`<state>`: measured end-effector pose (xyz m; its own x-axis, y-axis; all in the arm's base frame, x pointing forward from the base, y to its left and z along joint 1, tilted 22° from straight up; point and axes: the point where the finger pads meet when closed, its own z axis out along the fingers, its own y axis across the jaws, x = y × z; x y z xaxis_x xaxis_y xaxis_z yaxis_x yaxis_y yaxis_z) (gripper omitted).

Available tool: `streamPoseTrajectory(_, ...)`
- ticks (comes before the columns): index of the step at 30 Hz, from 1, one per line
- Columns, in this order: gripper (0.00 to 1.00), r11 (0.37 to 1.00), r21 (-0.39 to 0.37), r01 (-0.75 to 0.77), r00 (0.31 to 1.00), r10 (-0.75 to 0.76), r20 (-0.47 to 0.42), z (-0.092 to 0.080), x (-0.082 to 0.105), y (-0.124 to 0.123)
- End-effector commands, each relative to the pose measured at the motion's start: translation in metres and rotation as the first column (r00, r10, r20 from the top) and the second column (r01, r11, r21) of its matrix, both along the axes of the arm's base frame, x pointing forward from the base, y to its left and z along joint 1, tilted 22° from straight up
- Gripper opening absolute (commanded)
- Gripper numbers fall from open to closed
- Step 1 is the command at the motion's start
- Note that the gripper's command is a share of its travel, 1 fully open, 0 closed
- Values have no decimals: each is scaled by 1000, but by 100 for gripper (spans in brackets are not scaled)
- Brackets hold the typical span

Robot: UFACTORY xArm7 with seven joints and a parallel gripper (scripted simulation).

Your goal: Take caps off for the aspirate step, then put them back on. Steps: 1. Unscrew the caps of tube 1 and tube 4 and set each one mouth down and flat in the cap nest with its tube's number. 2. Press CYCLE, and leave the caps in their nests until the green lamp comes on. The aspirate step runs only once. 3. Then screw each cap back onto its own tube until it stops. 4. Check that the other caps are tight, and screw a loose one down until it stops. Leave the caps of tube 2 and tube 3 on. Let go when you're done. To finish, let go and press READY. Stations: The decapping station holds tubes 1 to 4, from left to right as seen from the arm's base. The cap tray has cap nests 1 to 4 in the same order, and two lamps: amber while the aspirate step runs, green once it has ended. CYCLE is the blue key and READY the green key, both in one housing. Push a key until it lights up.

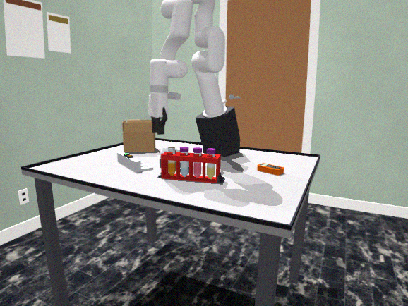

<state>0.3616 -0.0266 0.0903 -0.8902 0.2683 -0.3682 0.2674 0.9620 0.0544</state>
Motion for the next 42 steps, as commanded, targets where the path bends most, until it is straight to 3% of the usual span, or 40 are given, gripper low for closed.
streamPoseTrajectory(1,46,999,47,-26,1000,25,7,2,4,-35)
streamPoseTrajectory(9,46,999,47,-26,1000,25,7,2,6,-90)
streamPoseTrajectory(11,46,999,47,-26,1000,25,7,2,6,-90)
streamPoseTrajectory(25,46,999,46,-25,1000,25,7,4,10,-189)
streamPoseTrajectory(35,46,999,46,-25,1000,25,7,4,10,-191)
streamPoseTrajectory(42,46,999,46,-25,1000,25,7,-29,23,-191)
